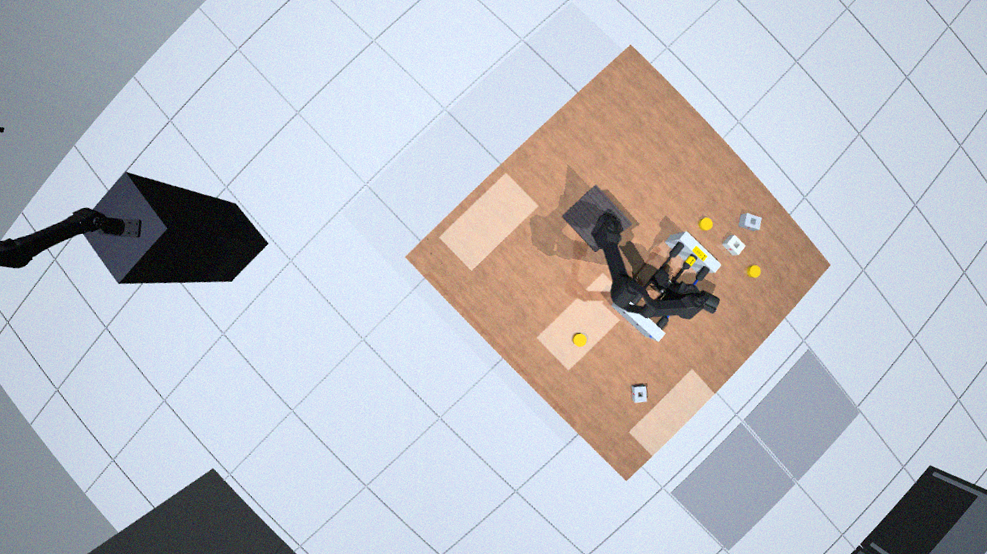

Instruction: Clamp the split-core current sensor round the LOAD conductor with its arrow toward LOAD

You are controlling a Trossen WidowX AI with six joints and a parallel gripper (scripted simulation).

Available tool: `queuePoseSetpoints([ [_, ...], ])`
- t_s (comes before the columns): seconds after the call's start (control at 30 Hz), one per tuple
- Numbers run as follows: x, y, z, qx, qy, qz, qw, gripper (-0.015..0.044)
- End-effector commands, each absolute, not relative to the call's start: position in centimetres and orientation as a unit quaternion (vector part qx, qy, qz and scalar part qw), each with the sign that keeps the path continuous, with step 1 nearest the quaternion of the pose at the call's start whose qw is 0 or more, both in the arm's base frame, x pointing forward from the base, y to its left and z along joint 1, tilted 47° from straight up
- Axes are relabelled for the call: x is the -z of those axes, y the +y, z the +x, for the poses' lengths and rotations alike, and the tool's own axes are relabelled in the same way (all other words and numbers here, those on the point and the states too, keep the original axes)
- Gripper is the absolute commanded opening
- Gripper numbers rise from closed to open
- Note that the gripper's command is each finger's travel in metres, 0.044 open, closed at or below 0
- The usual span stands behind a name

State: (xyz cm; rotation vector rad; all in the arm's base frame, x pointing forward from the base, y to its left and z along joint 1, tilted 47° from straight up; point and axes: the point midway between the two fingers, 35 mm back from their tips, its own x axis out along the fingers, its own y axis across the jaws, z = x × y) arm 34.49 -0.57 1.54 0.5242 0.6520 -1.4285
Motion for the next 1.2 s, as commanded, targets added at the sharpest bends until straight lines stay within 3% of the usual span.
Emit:
queuePoseSetpoints([
  [0.0, -1.6, -0.5, 34.5, 0.635, 0.29, 0.234, 0.677, 0.0264],
  [0.3, -1.6, -0.5, 34.5, 0.635, 0.29, 0.234, 0.677, 0.0264],
  [0.53, -1.6, -0.5, 34.5, 0.635, 0.29, 0.234, 0.677, 0.044],
  [0.83, -1.7, -0.3, 34.5, 0.635, 0.29, 0.234, 0.677, 0.044],
  [1.17, -8.7, 7.7, 34.2, 0.634, 0.29, 0.234, 0.678, 0.044],
])
